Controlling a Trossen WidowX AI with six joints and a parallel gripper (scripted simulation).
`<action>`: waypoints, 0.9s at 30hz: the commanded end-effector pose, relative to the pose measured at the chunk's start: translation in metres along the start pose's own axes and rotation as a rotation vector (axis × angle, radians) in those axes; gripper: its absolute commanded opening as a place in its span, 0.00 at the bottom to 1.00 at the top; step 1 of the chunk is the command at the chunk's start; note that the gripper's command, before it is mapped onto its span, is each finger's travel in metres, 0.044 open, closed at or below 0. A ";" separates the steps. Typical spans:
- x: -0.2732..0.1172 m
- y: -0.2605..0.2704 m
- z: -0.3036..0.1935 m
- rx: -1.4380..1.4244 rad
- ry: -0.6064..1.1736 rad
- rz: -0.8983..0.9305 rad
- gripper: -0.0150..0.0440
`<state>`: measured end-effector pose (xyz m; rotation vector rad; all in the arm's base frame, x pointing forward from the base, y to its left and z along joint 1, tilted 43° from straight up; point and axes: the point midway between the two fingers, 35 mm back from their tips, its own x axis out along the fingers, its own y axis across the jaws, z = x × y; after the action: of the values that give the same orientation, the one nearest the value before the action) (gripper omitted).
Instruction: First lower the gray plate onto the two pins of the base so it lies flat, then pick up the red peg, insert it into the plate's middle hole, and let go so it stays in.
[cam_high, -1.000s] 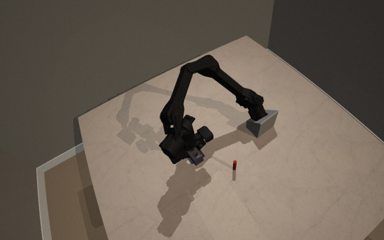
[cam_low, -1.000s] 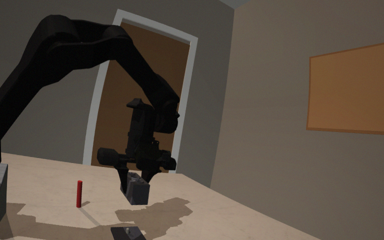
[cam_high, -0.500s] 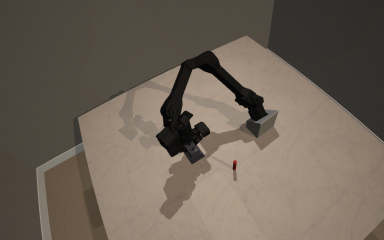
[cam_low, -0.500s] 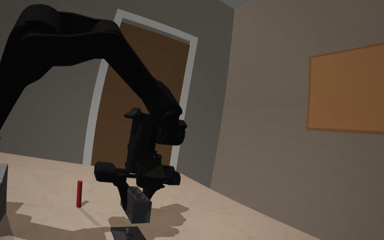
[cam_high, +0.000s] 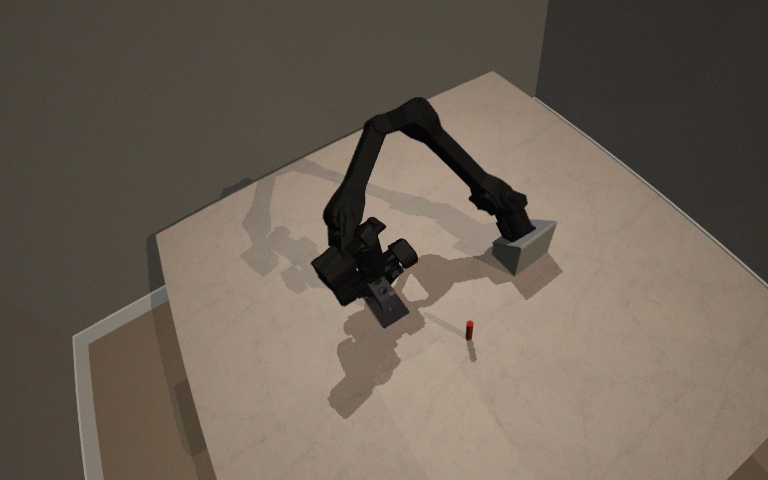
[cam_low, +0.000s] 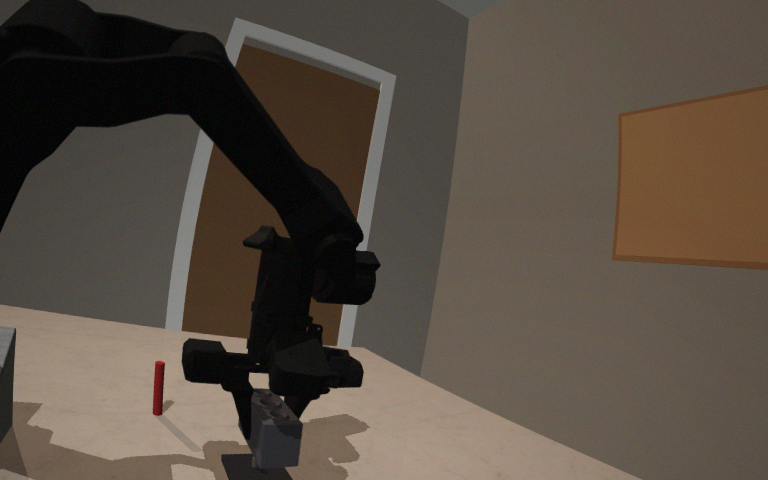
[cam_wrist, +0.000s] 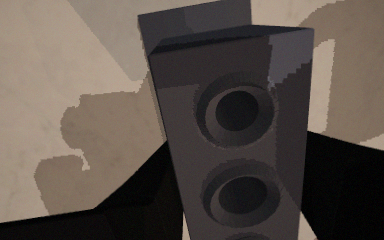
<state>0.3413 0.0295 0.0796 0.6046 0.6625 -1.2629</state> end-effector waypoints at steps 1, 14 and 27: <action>0.001 -0.001 0.001 -0.006 -0.006 0.001 0.25; 0.001 -0.001 0.001 -0.006 -0.006 0.001 0.25; 0.017 0.000 0.002 -0.006 -0.006 0.002 0.25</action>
<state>0.3451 0.0212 0.0731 0.6102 0.6583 -1.2573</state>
